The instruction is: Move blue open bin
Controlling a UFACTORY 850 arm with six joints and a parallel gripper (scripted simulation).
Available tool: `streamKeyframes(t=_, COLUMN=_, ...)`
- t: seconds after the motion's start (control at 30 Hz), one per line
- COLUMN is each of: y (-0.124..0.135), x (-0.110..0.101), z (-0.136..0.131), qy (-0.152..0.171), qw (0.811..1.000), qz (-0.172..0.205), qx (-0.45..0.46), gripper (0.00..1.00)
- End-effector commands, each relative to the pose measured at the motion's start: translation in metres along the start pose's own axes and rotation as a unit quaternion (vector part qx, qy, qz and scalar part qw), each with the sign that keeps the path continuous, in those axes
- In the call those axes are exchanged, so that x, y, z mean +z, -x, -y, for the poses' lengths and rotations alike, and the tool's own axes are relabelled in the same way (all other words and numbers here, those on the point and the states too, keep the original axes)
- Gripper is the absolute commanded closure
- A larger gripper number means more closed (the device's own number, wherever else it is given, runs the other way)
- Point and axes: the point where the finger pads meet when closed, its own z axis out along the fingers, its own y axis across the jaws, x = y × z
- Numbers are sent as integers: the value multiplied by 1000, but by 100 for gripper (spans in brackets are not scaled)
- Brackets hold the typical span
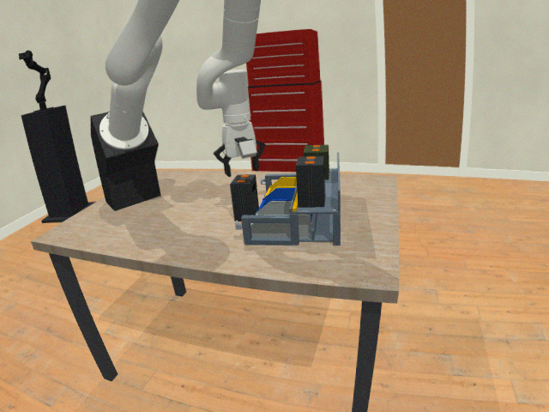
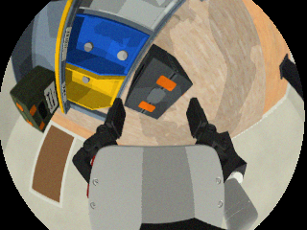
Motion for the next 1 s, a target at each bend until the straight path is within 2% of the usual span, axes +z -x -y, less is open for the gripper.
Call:
streamKeyframes(t=0.0, y=0, x=0, z=0, qy=-1, qw=996, qz=-1, qx=94, gripper=0)
streamKeyframes(t=0.03, y=0, x=0, z=0, qy=-1, qw=993, qz=-1, qx=120, gripper=0)
streamKeyframes(t=0.43, y=0, x=0, z=0, qy=-1, qw=993, qz=-1, qx=120, gripper=0)
streamKeyframes(t=0.6, y=0, x=0, z=0, qy=-2, qw=969, qz=-1, qx=247, gripper=0)
streamKeyframes(t=0.97, y=0, x=0, z=0, qy=-2, qw=969, qz=-1, qx=247, gripper=0)
